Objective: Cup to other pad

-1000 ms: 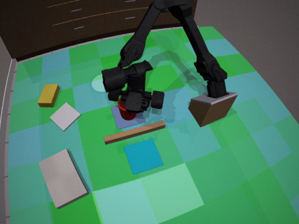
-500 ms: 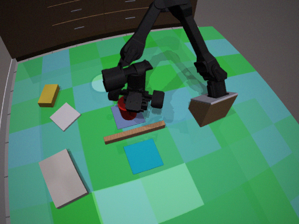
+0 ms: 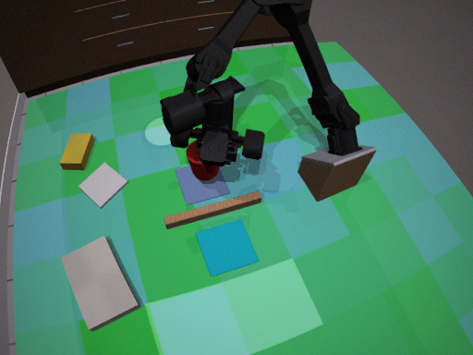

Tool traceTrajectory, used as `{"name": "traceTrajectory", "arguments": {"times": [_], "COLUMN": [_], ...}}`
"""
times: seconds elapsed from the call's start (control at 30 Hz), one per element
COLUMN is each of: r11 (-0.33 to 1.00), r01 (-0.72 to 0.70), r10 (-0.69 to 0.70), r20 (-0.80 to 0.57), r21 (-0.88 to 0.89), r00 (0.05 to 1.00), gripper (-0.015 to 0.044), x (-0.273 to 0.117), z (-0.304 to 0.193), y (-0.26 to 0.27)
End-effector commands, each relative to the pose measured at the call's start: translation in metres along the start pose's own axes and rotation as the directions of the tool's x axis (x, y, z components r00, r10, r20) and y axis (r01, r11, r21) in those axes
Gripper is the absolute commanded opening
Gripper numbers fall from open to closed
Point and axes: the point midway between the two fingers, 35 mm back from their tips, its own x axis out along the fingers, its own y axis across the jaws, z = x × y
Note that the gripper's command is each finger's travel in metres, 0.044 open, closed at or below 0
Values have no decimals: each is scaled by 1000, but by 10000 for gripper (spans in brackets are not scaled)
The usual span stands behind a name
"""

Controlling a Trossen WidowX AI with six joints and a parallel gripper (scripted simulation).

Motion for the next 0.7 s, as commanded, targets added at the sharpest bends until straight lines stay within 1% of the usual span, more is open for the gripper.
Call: {"name": "traceTrajectory", "arguments": {"times": [0.0,0.67], "r11": [1000,1000], "r01": [-1,0], "r10": [1,0], "r20": [2,0], "r21": [8,1], "r00": [1000,1000], "gripper": [0,0], "x": [-5,-2], "z": [0,4], "y": [0,3]}}
